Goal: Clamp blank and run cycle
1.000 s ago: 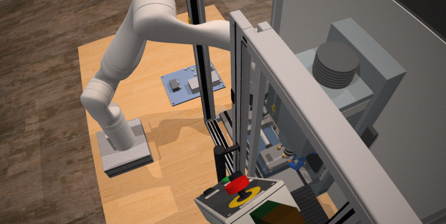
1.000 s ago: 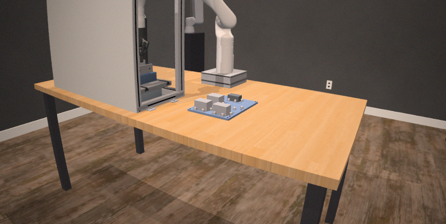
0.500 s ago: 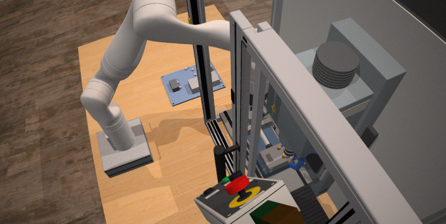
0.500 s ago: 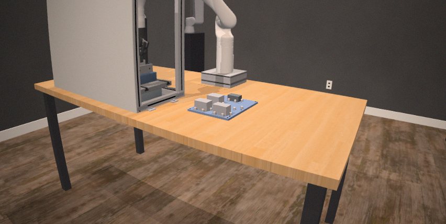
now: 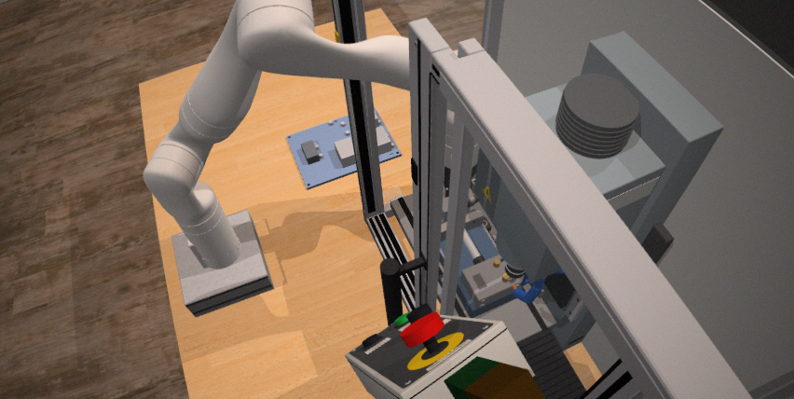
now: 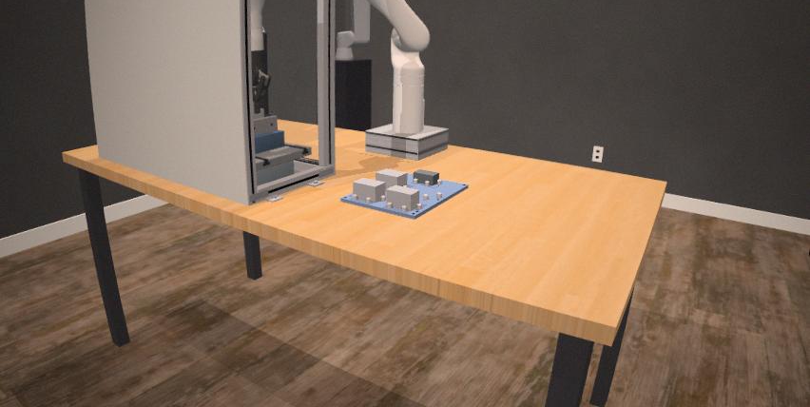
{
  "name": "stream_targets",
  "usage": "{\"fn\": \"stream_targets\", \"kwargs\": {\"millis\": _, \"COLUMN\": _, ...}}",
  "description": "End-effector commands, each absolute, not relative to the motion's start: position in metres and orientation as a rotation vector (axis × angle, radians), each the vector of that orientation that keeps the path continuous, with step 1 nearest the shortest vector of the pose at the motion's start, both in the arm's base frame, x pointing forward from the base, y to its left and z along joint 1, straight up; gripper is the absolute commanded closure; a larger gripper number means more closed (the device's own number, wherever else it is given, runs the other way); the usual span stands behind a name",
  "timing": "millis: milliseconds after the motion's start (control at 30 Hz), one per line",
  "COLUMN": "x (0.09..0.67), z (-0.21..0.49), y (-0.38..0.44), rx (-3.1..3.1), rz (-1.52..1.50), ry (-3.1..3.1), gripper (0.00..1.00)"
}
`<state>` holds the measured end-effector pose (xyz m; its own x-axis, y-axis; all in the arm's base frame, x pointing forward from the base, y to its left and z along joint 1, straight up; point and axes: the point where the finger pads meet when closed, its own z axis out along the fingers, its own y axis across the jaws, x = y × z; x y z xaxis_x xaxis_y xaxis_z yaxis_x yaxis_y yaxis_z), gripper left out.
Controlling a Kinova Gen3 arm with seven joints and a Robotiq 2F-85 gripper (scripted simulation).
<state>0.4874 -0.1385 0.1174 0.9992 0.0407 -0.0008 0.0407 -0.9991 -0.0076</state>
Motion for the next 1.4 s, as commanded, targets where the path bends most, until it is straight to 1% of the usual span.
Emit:
{"fn": "stream_targets", "kwargs": {"millis": 0, "x": 0.4867, "z": 0.1182, "y": -0.1386, "rx": -3.135, "rz": -0.004, "ry": -0.062, "gripper": 0.9}}
{"fn": "stream_targets", "kwargs": {"millis": 1067, "x": 0.4824, "z": 0.1181, "y": -0.1383, "rx": -3.137, "rz": -0.008, "ry": -0.06, "gripper": 0.9}}
{"fn": "stream_targets", "kwargs": {"millis": 1100, "x": 0.4832, "z": 0.1182, "y": -0.1385, "rx": -3.138, "rz": -0.005, "ry": -0.066, "gripper": 0.0}}
{"fn": "stream_targets", "kwargs": {"millis": 1367, "x": 0.4832, "z": 0.1182, "y": -0.1385, "rx": -3.138, "rz": -0.005, "ry": -0.066, "gripper": 0.0}}
